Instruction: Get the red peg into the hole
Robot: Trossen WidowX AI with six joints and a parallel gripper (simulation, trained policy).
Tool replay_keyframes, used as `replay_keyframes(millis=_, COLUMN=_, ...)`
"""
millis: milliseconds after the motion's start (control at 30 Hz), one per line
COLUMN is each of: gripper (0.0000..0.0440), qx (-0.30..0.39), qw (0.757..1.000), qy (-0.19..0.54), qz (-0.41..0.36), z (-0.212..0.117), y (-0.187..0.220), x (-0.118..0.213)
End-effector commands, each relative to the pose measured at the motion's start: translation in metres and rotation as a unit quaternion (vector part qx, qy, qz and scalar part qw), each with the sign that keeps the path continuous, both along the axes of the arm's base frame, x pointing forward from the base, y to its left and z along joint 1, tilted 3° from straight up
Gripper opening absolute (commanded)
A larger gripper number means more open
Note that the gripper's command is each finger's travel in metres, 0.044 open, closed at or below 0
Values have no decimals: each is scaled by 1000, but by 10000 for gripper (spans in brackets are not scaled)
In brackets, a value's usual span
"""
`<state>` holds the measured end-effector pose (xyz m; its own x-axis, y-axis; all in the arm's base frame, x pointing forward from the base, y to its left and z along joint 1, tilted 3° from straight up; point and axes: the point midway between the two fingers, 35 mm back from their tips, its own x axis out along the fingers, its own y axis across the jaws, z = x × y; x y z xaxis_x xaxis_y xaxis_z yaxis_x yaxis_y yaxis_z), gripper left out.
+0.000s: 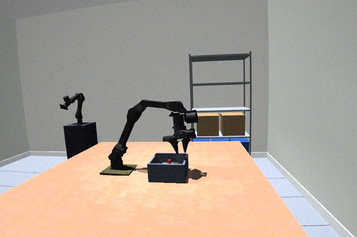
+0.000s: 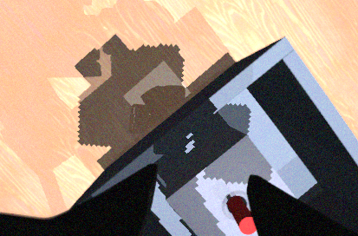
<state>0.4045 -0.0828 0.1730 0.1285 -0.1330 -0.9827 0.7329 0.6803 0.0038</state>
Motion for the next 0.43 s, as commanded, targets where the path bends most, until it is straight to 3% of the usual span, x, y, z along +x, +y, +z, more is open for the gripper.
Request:
replay_keyframes(millis=0, gripper=238, qx=12, qw=1000, qy=14, qz=-9, z=5, y=5, x=4)
replay_keyframes(millis=400, gripper=246, qx=21, qw=999, qy=10, qz=-31, z=17, y=18, x=25)
